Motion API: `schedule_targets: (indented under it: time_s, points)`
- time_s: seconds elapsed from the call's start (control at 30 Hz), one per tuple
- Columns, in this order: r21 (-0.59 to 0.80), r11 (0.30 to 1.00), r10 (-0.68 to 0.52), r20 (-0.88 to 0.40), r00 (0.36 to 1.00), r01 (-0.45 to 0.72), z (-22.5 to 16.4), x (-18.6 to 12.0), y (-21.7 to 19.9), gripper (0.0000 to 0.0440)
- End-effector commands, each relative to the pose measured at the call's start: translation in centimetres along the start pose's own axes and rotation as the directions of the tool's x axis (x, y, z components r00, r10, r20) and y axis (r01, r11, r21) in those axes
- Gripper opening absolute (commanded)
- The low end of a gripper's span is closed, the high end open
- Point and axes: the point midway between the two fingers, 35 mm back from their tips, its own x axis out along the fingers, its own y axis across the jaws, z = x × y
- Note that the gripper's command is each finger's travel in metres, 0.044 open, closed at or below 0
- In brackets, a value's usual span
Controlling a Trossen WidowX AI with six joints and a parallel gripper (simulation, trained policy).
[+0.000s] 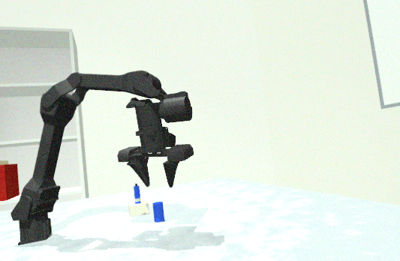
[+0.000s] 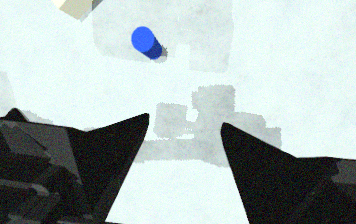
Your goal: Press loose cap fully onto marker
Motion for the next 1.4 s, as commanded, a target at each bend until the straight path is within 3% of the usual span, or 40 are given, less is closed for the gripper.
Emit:
schedule_targets:
  time_s: [0.0,1.37]
  points:
    - [-0.004,1.0,0.02,-0.03,0.999,-0.02,0.3,0.8,-0.1,0.0314]
    - [-0.197,0.964,0.128,-0.242,0.962,-0.178,6.4,6.6,4.0,0.0296]
